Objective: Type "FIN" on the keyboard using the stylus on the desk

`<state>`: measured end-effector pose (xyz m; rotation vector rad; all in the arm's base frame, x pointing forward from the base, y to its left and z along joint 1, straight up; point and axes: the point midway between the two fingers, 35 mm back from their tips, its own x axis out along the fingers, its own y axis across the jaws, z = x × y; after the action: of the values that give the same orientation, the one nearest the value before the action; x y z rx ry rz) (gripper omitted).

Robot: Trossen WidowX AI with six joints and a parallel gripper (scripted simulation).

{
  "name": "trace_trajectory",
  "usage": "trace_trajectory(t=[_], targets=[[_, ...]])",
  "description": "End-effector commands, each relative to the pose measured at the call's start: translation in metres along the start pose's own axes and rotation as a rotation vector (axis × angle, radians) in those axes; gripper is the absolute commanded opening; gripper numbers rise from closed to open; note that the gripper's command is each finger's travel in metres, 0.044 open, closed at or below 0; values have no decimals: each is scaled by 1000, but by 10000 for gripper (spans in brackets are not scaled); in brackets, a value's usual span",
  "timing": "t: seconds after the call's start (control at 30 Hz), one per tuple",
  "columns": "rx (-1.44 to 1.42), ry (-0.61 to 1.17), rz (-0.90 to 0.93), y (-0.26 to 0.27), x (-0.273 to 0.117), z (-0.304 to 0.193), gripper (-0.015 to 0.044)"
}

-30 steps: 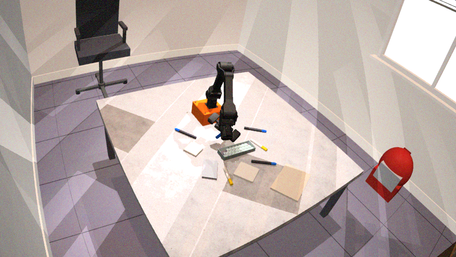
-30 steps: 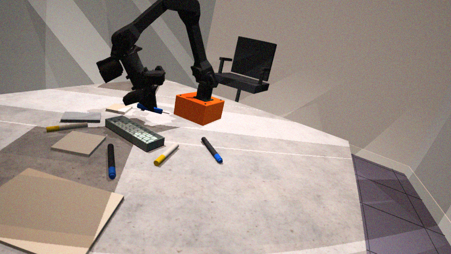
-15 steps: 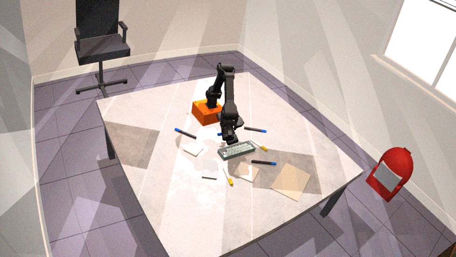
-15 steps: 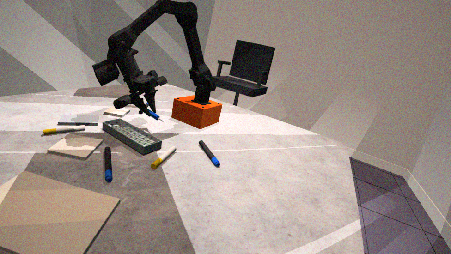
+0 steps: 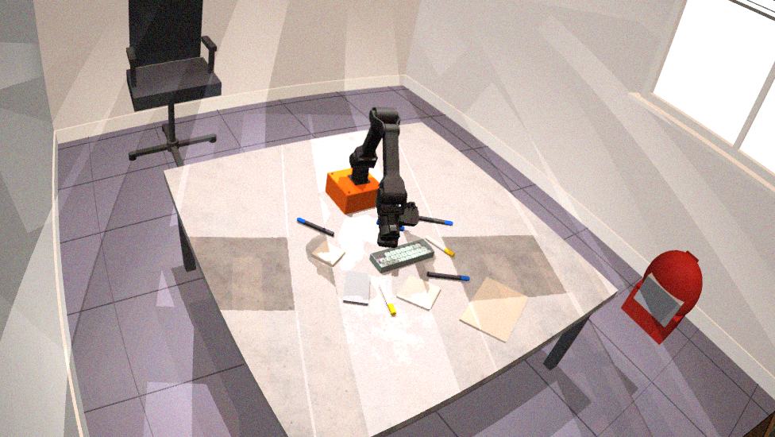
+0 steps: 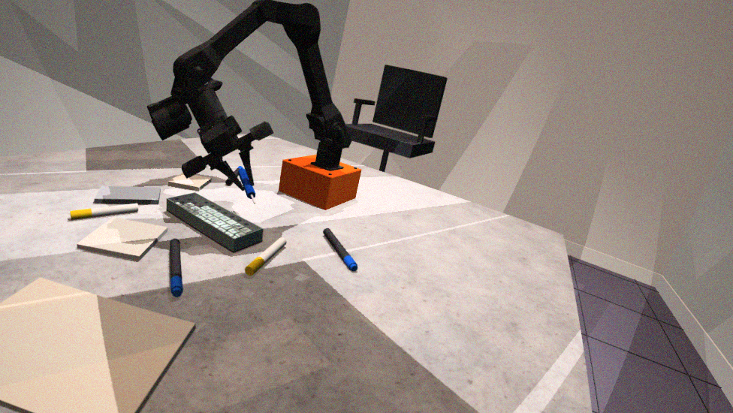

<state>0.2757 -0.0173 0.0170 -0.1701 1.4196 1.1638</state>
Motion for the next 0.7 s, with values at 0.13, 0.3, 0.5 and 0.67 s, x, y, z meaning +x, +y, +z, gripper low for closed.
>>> trace_trajectory(t=[0.13, 0.3, 0.5, 0.67], targets=[[264, -61, 21, 0, -1, 13, 0], [433, -94, 45, 0, -2, 21, 0], [635, -130, 81, 1, -3, 30, 0], [803, -155, 118, 1, -4, 38, 0]])
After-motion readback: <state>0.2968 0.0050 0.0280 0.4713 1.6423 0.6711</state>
